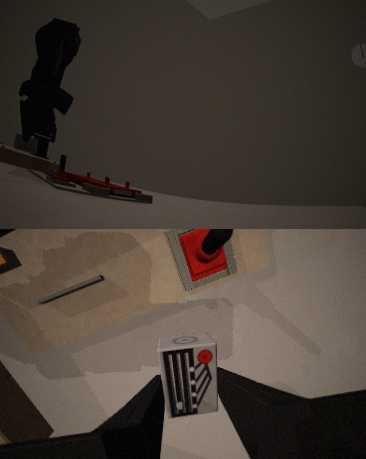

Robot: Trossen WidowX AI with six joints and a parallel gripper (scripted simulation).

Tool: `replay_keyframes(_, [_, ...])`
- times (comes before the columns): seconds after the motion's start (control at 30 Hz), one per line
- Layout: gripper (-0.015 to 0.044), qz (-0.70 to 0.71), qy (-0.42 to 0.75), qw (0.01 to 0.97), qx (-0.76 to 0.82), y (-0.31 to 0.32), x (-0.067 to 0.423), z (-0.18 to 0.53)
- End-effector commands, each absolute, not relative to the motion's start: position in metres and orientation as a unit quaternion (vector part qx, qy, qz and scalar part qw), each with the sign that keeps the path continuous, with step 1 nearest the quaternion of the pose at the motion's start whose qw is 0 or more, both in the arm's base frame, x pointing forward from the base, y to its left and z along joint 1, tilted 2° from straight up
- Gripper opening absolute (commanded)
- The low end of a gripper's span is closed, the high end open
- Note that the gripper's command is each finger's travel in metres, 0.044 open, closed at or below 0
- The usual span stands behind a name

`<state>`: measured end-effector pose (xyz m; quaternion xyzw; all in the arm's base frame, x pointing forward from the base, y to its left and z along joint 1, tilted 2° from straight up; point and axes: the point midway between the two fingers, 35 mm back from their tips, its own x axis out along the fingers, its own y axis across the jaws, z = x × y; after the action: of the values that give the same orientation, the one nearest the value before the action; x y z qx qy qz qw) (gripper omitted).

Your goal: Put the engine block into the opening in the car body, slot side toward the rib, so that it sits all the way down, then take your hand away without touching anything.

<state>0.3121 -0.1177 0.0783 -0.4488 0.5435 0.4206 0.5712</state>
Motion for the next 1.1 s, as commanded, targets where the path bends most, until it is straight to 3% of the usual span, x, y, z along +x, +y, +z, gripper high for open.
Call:
replay_keyframes(0.0, [0.0000,0.416,0.539,0.575,-0.454,-0.118,0.314,0.094])
replay_keyframes(0.67, [0.0000,0.419,0.538,0.574,-0.453,-0.115,0.304,0.154])
replay_keyframes(1.07, [0.0000,0.381,0.566,0.604,-0.411,-0.095,0.314,0.147])
